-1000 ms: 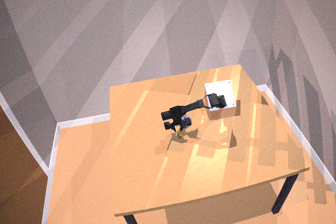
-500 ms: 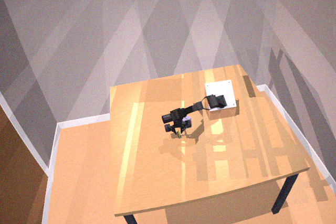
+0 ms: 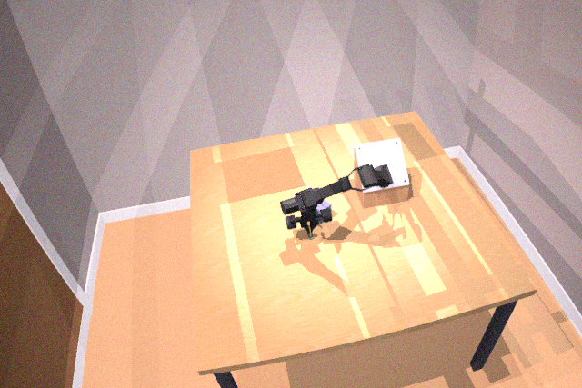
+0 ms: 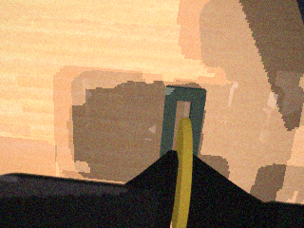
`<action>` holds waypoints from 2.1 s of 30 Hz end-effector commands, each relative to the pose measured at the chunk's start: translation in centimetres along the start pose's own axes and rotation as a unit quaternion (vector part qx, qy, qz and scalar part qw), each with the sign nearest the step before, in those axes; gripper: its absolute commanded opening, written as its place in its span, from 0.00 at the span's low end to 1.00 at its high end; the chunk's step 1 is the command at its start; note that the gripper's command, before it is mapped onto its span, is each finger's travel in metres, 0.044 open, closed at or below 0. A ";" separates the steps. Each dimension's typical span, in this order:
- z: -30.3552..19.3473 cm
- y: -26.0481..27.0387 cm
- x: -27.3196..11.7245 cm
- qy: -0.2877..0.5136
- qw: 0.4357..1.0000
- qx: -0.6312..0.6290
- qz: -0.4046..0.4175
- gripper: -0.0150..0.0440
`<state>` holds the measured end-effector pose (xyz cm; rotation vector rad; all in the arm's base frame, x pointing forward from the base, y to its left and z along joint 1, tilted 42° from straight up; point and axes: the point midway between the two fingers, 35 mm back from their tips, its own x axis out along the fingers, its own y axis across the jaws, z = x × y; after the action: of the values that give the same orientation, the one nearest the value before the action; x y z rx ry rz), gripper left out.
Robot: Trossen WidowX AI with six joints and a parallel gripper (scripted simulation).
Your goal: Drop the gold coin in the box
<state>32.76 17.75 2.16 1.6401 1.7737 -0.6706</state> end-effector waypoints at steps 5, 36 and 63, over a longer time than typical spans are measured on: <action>0.1 0.1 -0.8 -0.002 1.000 0.002 0.001 0.25; 0.1 0.1 -8.8 -0.004 1.000 0.002 0.000 0.25; -0.6 0.7 -9.5 -0.004 0.965 -0.261 0.000 0.25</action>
<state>33.82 11.84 9.64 1.2769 1.7509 -0.1886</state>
